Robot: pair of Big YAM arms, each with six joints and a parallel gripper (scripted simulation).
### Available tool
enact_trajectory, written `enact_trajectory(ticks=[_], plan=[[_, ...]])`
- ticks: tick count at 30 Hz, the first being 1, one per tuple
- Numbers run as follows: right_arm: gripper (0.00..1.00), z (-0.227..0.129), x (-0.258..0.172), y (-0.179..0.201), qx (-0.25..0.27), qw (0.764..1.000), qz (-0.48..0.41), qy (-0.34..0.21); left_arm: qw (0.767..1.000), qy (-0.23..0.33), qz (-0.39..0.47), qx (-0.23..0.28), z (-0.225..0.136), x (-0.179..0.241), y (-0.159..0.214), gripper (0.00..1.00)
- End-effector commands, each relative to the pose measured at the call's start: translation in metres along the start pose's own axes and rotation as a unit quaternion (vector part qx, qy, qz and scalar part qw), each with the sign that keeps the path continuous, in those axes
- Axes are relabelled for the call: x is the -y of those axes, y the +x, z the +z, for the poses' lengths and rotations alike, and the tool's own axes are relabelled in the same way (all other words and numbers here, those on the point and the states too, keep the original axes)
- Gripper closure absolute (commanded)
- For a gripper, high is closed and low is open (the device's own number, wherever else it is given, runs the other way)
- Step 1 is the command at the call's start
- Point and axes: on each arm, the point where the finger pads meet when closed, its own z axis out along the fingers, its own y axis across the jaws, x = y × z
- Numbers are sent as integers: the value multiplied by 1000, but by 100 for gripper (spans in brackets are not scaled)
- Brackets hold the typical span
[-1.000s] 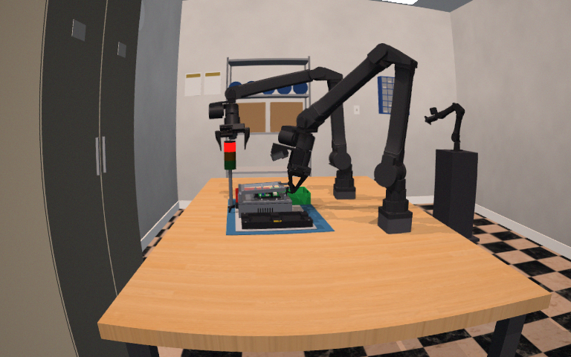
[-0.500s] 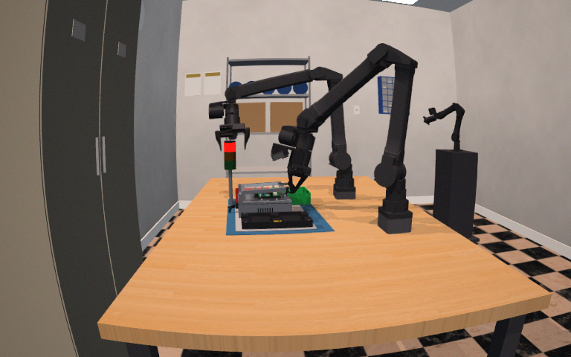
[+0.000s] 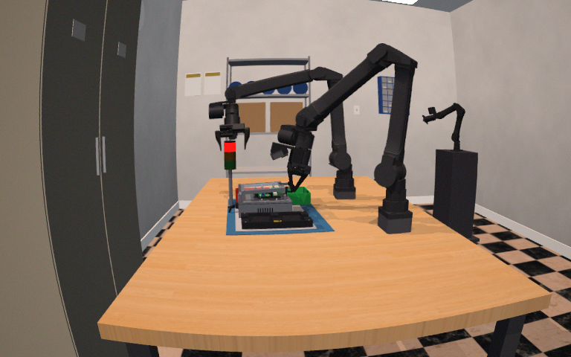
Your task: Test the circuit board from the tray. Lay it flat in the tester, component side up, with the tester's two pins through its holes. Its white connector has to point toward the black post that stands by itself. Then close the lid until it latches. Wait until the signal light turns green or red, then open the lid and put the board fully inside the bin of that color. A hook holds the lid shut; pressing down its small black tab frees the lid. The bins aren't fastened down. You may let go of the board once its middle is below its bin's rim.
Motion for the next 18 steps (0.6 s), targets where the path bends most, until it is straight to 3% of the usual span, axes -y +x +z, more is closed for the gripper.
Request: enact_trajectory(ticks=[1,15,18], plan=[[0,-16,-11,13,-1,1000,-12,-18,1000,1,-13,-1,-12,7,-18,100],[0,-16,-11,13,-1,1000,-12,-18,1000,-3,-2,-4,-7,5,-9,100],[0,-16,-11,13,-1,1000,-12,-18,1000,7,-7,8,-22,6,-23,100]])
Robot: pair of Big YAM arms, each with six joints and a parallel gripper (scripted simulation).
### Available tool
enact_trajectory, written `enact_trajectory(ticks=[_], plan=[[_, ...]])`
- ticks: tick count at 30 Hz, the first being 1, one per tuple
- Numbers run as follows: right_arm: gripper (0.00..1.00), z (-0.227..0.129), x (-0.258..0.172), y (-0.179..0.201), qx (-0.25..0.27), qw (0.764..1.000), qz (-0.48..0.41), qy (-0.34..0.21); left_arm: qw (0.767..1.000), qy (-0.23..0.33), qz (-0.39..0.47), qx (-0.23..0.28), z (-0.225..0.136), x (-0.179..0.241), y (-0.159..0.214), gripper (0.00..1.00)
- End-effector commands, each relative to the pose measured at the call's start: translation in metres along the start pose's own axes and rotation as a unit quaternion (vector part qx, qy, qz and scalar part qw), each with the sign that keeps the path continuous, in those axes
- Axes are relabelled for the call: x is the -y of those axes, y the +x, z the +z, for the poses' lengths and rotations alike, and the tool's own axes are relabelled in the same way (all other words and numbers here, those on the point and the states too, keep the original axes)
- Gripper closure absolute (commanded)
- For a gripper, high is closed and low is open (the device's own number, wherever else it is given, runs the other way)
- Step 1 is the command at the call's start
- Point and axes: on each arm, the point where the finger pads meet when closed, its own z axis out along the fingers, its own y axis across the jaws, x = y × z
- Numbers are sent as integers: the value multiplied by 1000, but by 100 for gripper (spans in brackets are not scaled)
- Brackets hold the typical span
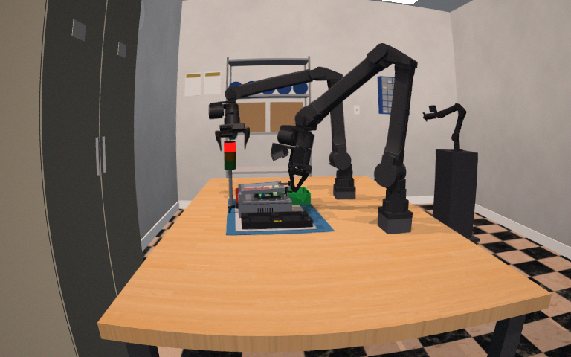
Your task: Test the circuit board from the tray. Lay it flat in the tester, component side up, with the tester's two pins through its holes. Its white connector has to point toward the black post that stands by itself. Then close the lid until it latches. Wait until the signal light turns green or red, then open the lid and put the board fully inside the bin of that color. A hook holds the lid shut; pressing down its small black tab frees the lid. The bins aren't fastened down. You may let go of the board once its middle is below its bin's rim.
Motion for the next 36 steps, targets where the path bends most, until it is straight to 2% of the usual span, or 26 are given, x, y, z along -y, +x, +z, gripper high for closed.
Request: enact_trajectory(ticks=[1,14,19,22,24,27,28,29,31,36], plan=[[0,-16,-11,13,-1,1000,-12,-18,999,23,-7,25,-26,12,-28,100],[0,-16,-11,13,-1,1000,-12,-18,999,29,-6,32,-38,11,-28,100],[0,-16,-11,13,-1,1000,-12,-18,999,36,-10,38,-57,12,-24,100],[0,-16,-11,13,-1,1000,-12,-18,999,29,-10,32,-52,9,-25,100],[0,-16,-11,13,-1,1000,-12,-18,999,25,-7,28,-53,18,-21,77],[0,-16,-11,13,-1,1000,-12,-18,999,36,-10,38,-85,20,-22,43],[0,-16,-11,13,-1,1000,-12,-18,999,36,-10,38,-91,19,-21,36],[0,-16,-11,13,-1,1000,-12,-18,999,23,-6,24,-80,10,-8,36],[0,-16,-11,13,-1,1000,-12,-18,1000,10,-9,11,-62,3,-10,36],[0,-16,-11,13,-1,1000,-12,-18,1000,4,-4,5,-54,1,-4,36]])
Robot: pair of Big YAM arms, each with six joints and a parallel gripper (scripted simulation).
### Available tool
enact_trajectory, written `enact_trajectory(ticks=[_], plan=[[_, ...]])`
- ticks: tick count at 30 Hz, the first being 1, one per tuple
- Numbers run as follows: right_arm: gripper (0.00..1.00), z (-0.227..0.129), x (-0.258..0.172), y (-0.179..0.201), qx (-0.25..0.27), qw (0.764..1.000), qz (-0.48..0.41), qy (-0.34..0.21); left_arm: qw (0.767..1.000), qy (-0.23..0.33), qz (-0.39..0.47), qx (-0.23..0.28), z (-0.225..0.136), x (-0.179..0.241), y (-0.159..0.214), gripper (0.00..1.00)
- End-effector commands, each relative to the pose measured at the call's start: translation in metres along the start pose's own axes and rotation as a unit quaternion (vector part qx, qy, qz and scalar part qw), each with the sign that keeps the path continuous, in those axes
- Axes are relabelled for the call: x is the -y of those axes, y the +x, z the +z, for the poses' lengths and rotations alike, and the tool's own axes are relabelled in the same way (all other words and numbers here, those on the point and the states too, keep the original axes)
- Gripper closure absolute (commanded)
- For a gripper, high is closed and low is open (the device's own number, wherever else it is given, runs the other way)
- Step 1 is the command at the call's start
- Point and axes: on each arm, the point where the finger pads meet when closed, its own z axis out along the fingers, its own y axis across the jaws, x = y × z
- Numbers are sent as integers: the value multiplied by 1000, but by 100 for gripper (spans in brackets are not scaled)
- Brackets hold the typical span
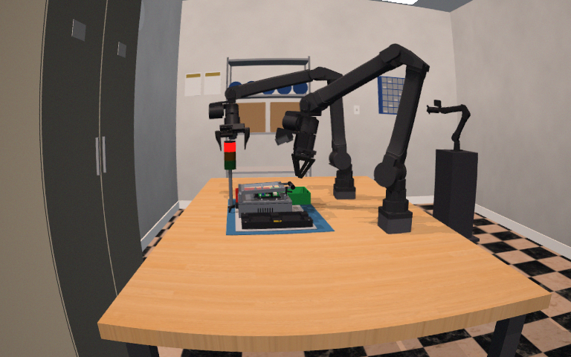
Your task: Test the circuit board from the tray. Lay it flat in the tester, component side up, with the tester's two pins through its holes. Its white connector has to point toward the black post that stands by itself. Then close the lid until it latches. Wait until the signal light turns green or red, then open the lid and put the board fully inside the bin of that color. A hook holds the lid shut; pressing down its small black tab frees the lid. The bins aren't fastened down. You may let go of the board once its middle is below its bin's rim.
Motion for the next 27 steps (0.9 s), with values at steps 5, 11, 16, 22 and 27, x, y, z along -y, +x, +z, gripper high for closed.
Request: enact_trajectory(ticks=[5,11,16,22,27], plan=[[0,-23,-18,23,0,999,-33,-27,1000,7,9,11,-15,6,-18,59],[0,-67,-19,34,82,983,-142,-87,993,-18,111,39,0,6,-22,62],[0,-88,-15,28,164,958,-205,-117,984,-27,161,71,4,15,-27,62],[0,-121,-17,30,248,913,-283,-157,968,-45,230,94,15,18,-23,62],[0,-155,-19,31,332,856,-346,-195,947,-60,289,129,17,28,-29,62]])
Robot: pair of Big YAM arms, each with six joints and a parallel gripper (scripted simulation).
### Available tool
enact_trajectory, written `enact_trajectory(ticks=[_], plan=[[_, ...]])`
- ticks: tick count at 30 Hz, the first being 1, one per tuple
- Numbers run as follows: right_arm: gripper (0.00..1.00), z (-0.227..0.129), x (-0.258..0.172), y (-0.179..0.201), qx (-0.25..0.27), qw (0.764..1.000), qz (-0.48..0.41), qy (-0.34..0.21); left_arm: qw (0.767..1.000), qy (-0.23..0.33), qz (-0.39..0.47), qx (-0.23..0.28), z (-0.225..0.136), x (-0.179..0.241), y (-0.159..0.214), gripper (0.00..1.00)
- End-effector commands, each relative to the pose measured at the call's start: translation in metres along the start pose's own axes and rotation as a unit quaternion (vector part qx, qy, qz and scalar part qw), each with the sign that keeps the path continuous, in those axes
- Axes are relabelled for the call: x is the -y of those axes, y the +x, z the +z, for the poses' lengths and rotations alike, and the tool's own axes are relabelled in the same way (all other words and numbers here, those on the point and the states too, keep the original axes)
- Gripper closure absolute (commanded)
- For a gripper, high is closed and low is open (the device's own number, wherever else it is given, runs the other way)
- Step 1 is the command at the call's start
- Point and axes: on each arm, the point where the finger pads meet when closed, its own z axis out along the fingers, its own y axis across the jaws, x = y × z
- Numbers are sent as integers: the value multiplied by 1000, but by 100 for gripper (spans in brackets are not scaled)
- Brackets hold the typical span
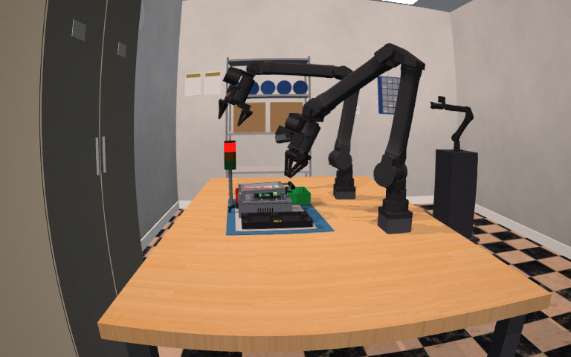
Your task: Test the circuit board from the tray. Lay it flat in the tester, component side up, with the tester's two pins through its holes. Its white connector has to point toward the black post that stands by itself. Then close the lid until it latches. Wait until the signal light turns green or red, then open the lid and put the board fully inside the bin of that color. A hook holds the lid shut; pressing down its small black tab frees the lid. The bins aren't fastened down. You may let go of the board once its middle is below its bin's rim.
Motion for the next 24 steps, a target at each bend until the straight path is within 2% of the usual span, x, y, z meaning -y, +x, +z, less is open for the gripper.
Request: enact_trajectory(ticks=[1,7,9,11,15,24], plan=[[0,-28,-17,-6,47,993,-93,-63,997,-3,76,20,8,12,0,62],[0,-58,-20,-40,160,966,-176,-104,984,-31,163,64,10,22,-11,62],[0,-58,-20,-40,160,966,-176,-104,984,-31,163,64,10,22,-11,62],[0,-66,-22,-49,191,953,-206,-116,977,-41,193,81,6,25,-17,62],[0,-90,-26,-69,271,914,-263,-145,955,-75,264,111,8,35,-23,62],[0,-130,-34,-103,400,822,-355,-194,897,-150,385,160,1,53,-35,62]])
